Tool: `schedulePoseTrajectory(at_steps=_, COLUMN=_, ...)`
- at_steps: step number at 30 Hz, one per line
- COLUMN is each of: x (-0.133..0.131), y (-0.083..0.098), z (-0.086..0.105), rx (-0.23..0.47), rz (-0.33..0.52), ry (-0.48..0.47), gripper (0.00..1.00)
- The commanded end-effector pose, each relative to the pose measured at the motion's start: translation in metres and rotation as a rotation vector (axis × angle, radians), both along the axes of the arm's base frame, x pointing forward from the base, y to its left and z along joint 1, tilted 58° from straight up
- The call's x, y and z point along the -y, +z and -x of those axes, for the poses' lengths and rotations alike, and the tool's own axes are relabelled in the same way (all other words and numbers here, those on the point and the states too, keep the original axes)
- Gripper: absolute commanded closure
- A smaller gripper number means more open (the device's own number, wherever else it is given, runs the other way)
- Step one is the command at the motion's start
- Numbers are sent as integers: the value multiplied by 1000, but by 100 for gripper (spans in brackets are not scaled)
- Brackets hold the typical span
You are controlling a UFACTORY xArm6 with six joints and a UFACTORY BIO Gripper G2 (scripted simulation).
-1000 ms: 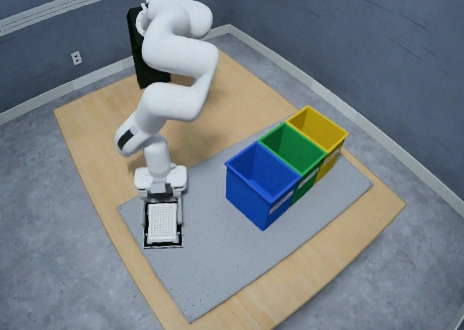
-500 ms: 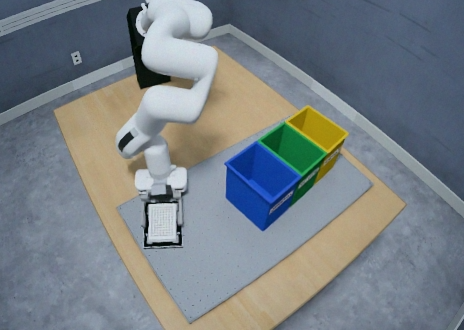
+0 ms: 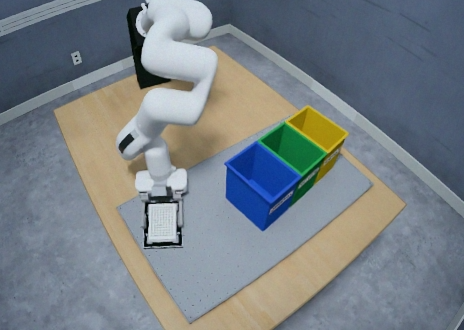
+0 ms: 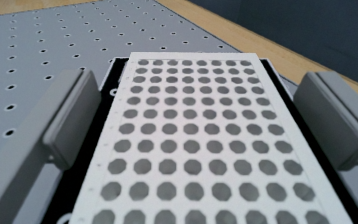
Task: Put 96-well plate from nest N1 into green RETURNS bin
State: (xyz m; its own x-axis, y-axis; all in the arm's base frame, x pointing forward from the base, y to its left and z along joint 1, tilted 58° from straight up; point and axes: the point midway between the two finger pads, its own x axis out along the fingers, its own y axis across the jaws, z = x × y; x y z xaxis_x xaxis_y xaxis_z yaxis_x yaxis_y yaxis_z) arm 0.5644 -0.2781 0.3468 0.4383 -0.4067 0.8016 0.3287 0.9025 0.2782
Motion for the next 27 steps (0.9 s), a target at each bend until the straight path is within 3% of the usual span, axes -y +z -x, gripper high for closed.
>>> schedulePoseTrajectory(at_steps=1, x=0, y=1, z=0, rx=2, rz=1, ry=0, gripper=63)
schedulePoseTrajectory(at_steps=14, x=0, y=1, z=0, rx=2, rz=1, ry=0, gripper=63)
schedulePoseTrajectory(at_steps=15, x=0, y=1, z=0, rx=2, rz=1, ry=0, gripper=100)
schedulePoseTrajectory(at_steps=27, x=0, y=1, z=0, rx=2, rz=1, ry=0, gripper=100)
